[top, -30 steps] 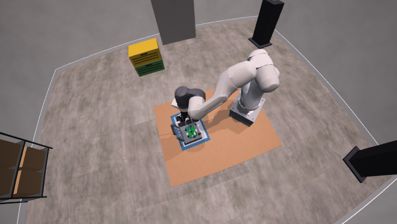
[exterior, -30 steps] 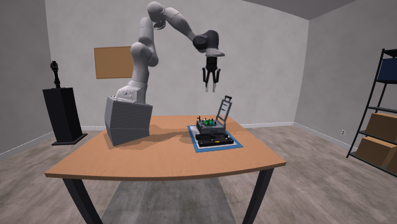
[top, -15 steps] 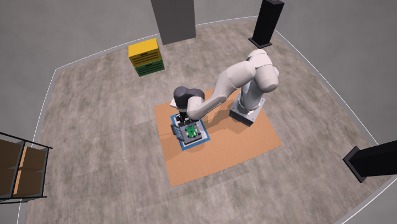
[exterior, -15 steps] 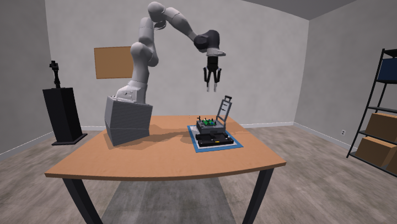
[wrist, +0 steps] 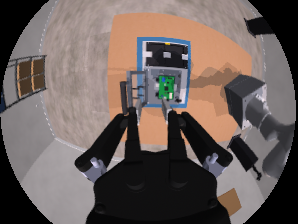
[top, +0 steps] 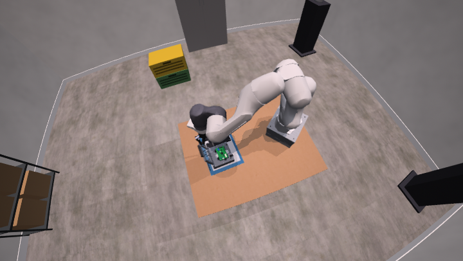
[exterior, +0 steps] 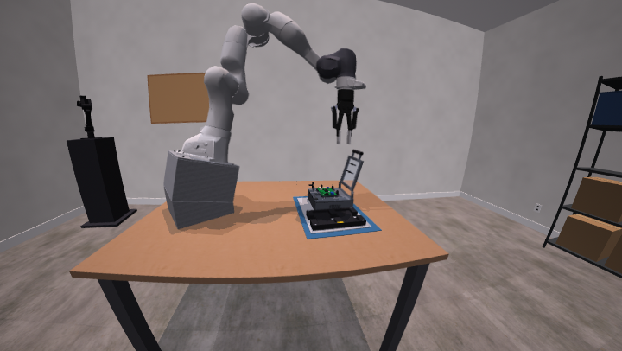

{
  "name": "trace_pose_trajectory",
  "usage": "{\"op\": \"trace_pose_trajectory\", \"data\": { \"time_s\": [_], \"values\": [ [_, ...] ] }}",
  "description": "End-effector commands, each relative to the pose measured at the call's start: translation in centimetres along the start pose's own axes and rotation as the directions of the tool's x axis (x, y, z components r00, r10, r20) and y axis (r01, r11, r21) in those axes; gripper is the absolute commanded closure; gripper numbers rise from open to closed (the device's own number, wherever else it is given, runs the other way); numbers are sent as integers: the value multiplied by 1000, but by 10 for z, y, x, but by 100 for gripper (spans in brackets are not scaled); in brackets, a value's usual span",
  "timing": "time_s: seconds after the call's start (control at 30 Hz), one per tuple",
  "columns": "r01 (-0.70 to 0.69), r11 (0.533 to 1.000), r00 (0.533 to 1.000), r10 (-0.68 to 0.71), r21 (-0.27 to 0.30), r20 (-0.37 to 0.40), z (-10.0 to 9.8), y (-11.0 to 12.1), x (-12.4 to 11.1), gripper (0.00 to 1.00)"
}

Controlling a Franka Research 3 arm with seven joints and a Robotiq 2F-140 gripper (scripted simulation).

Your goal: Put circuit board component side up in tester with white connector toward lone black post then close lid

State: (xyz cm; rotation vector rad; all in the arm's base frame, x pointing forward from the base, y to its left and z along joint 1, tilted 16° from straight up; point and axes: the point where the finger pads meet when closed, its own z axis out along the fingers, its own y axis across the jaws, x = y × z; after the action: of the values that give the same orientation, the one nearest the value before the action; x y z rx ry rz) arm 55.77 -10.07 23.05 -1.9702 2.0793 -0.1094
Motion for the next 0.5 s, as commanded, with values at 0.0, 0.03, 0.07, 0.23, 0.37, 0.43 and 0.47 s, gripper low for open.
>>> {"op": "trace_pose_trajectory", "data": {
  "time_s": [0.0, 0.03, 0.07, 0.23, 0.37, 0.43, 0.47],
  "values": [
    [-27, 1000, 1000, 27, -15, -3, 2, -16, 2, 70],
    [-27, 1000, 1000, 27, -15, -3, 2, -22, 2, 70],
    [-27, 1000, 1000, 27, -15, -3, 2, -28, 2, 70],
    [-27, 1000, 1000, 27, -15, -3, 3, -52, 4, 70],
    [-27, 1000, 1000, 27, -15, -3, 3, -60, 4, 70],
    [-27, 1000, 1000, 27, -15, -3, 3, -66, 4, 70],
    [-27, 1000, 1000, 27, -15, -3, 3, -68, 4, 70]
  ]
}}
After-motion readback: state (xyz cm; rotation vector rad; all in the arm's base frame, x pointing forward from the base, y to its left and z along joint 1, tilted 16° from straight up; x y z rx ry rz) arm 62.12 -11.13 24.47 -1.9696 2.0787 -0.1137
